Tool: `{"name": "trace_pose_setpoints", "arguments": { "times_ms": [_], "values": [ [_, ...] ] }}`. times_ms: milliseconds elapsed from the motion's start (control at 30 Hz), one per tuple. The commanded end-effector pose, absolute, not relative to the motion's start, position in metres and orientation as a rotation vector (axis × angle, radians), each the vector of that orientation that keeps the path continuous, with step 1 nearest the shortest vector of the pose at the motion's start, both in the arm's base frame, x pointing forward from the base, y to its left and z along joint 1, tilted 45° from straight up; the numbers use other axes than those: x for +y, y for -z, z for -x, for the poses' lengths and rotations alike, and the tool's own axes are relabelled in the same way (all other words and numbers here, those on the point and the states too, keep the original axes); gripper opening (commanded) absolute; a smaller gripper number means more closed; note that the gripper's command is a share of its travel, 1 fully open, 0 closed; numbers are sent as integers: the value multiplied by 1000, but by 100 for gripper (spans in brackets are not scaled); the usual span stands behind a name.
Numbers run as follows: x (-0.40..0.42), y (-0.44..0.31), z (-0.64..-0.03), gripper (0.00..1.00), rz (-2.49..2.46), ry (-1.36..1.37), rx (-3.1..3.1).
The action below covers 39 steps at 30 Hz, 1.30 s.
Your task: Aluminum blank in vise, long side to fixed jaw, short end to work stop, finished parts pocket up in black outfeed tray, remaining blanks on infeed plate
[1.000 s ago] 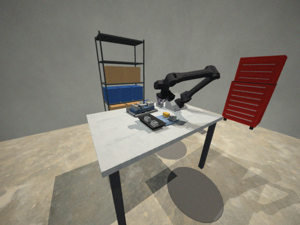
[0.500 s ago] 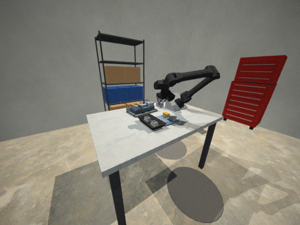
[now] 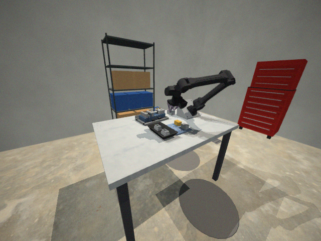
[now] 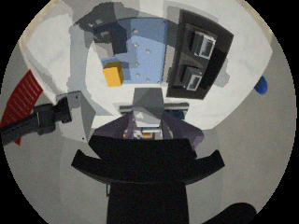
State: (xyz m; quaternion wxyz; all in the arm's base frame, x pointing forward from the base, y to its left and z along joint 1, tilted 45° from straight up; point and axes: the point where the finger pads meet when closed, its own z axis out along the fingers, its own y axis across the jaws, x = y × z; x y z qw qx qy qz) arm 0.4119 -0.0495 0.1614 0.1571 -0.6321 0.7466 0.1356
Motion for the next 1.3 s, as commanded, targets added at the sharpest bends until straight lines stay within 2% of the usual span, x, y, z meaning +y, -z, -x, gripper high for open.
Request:
{"name": "trace_pose_setpoints", "arguments": {
  "times_ms": [0,1267],
  "values": [
    [-57,-172,-417,0,1796,-332,2134],
    [-25,-137,-420,0,1811,-378,2140]
  ]
}}
